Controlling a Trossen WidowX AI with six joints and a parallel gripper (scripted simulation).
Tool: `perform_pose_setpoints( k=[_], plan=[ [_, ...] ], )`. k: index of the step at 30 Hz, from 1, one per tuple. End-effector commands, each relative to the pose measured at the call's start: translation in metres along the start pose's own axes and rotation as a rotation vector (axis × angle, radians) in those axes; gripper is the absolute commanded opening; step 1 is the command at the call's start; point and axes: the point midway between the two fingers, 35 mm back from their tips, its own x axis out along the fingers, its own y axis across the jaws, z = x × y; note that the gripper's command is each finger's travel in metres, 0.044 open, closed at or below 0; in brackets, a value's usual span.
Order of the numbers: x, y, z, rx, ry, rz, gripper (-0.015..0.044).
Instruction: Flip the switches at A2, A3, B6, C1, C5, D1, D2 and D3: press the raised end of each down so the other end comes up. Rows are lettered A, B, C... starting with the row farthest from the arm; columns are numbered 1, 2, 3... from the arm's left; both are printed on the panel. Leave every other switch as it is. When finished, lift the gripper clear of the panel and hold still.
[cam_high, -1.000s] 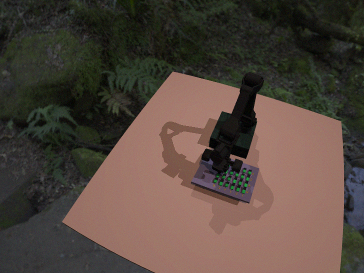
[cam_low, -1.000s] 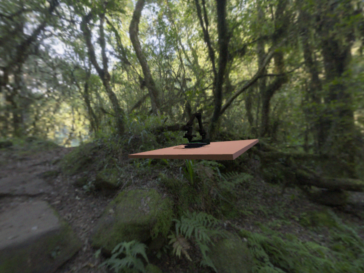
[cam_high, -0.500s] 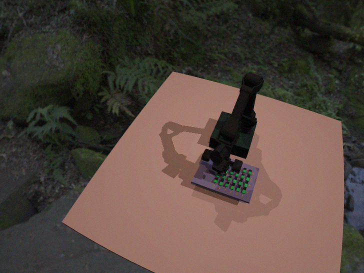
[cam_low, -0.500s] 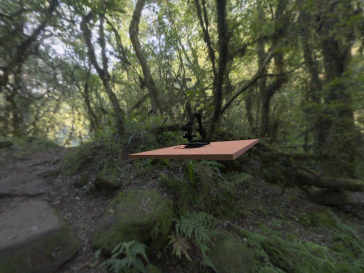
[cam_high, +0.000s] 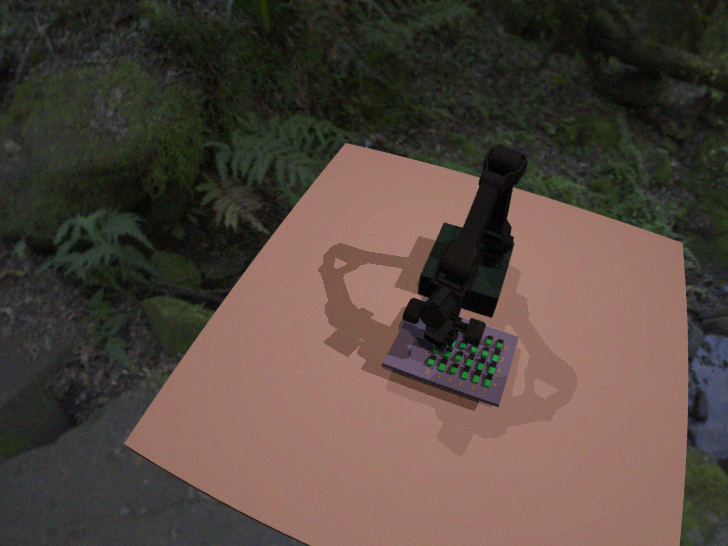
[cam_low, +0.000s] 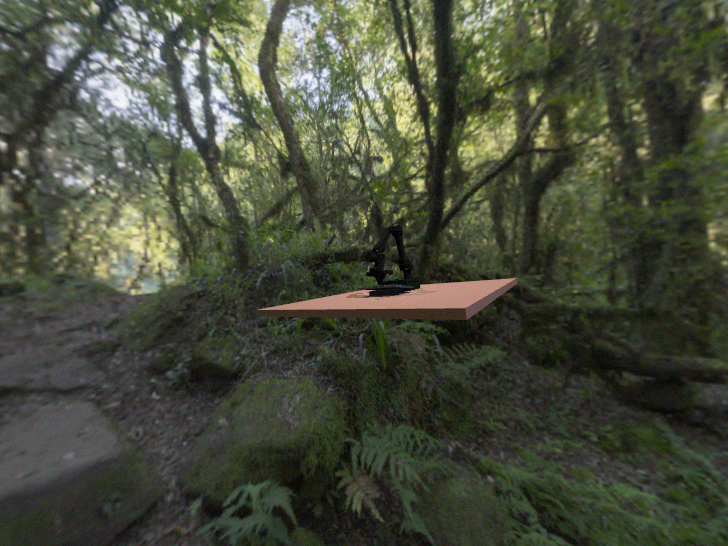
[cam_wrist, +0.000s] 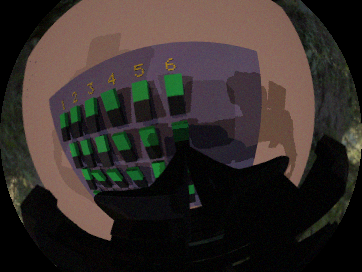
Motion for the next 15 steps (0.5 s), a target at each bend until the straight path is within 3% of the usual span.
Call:
perform_pose_setpoints(
  k=[1, 4, 10, 15],
  plan=[
    [-0.022, 0.000, 0.004, -0.001, 0.003, 0.001, 0.0000],
    [-0.061, 0.000, 0.004, -0.003, 0.018, 0.004, 0.0000],
    [-0.063, 0.003, 0.003, -0.003, 0.019, 0.005, 0.0000],
    [-0.063, 0.058, -0.003, -0.003, 0.025, 0.010, 0.0000]
  ],
)
